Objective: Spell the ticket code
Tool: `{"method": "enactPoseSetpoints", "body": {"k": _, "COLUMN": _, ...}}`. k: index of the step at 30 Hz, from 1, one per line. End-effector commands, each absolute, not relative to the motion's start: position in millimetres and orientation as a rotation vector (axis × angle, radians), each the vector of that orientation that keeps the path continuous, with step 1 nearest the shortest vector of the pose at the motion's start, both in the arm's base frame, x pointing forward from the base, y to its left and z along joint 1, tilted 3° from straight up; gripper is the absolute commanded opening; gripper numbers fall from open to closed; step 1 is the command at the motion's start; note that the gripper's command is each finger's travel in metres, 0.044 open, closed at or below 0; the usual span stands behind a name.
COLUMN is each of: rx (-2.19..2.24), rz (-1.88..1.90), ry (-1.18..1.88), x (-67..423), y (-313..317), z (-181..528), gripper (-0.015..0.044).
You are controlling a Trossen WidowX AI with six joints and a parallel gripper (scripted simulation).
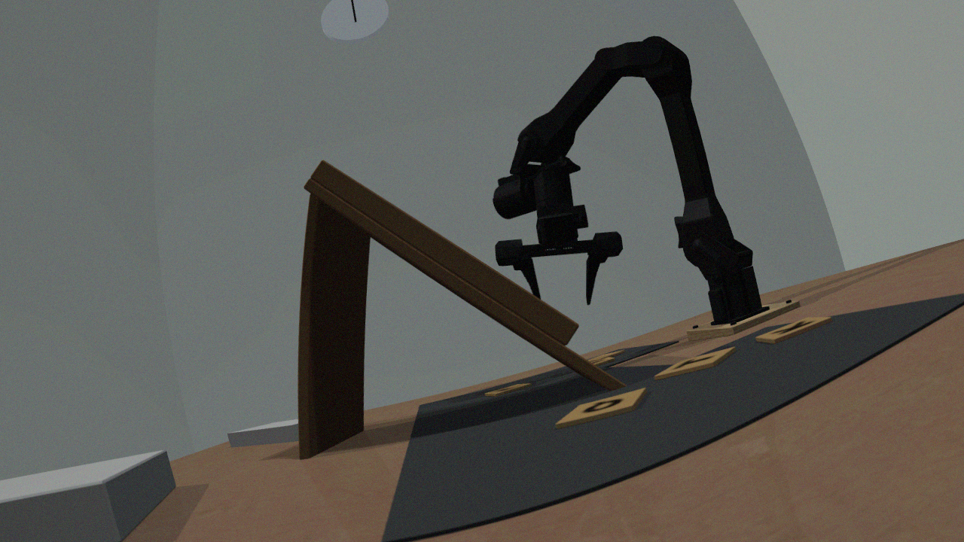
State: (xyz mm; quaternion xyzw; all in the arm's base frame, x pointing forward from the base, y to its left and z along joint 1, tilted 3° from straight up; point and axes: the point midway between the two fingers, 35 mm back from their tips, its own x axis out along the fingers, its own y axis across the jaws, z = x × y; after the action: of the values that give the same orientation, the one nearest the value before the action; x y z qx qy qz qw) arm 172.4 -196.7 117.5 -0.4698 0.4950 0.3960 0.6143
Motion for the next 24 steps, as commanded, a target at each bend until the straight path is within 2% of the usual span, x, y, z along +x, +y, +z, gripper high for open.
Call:
{"method": "enactPoseSetpoints", "body": {"k": 1, "rx": -1.030, "rz": 1.045, "ry": 1.278, "x": 151.5, "y": -208.7, "z": 74.7, "gripper": 0.0340}}
{"method": "enactPoseSetpoints", "body": {"k": 24, "rx": -1.026, "rz": 1.053, "ry": 1.285, "x": 152.0, "y": -205.3, "z": 39.1, "gripper": 0.0340}}
